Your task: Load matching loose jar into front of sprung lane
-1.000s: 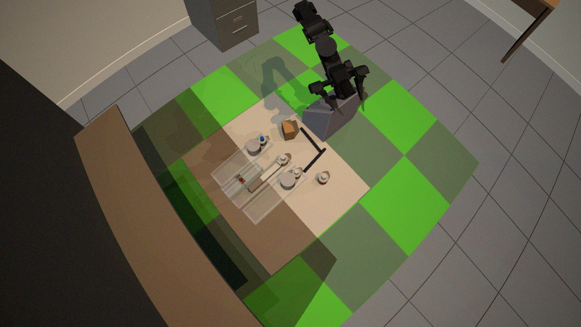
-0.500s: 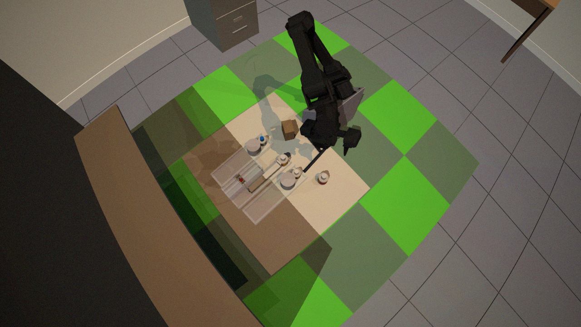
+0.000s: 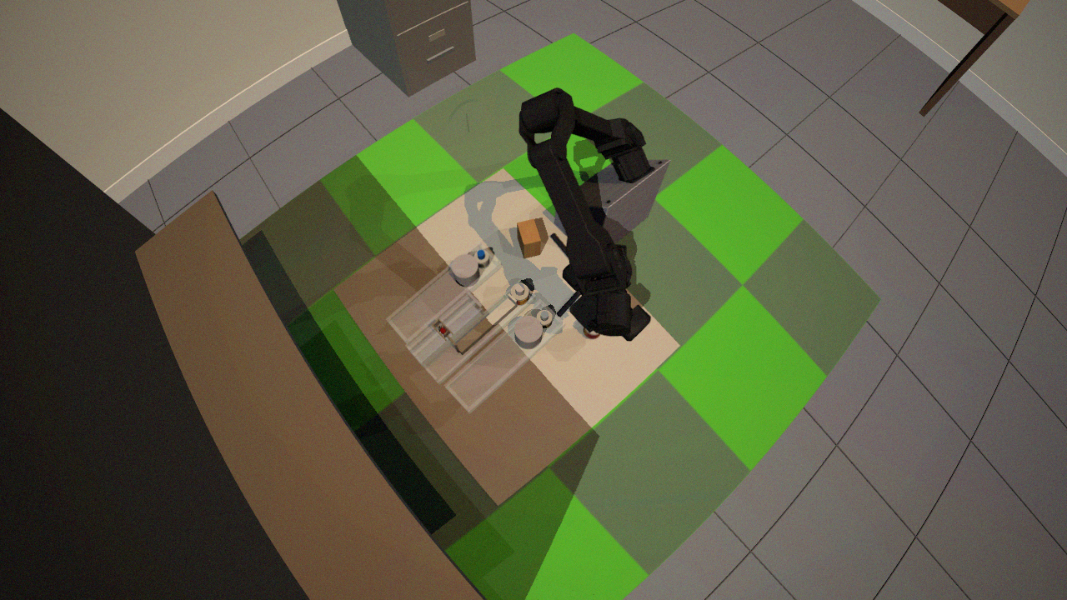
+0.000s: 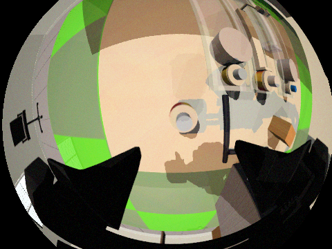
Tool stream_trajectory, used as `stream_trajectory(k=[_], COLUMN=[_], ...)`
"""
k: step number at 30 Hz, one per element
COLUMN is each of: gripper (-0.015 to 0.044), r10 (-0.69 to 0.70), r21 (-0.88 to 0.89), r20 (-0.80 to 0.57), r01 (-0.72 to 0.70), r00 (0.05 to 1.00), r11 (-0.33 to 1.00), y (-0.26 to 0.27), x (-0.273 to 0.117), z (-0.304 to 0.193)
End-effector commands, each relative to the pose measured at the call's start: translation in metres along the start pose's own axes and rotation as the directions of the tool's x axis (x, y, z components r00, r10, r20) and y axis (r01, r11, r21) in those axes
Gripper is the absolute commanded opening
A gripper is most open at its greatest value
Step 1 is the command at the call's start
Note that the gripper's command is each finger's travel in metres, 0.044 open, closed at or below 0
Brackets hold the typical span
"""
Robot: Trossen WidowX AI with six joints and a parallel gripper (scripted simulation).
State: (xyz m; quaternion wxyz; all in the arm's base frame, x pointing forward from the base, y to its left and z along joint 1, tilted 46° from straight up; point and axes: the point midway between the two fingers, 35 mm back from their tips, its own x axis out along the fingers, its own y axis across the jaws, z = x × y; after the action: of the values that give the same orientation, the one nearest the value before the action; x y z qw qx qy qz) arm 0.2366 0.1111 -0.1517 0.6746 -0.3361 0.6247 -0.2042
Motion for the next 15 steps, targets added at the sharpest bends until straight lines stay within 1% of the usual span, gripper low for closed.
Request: stream_trajectory(k=[1,3,6,12,15], gripper=[0.044,0.044,0.044,0.044,0.044], r10=[-0.007,-0.007,-0.009,-0.009,-0.009], r21=[0.034,0.034,0.034,0.034,0.034], r20=[0.018,0.018,0.018,0.018,0.018], r01=[0.006,0.006,0.008,0.008,0.009], r00=[1.0,1.0,1.0,1.0,1.0], r11=[0.999,0.999,0.999,0.999,0.999], y=[0.001,0.001,0.0,0.001,0.001], x=[0.001,0.004,0.035,0.038,0.051], z=[0.008,0.009,0.009,0.007,0.007])
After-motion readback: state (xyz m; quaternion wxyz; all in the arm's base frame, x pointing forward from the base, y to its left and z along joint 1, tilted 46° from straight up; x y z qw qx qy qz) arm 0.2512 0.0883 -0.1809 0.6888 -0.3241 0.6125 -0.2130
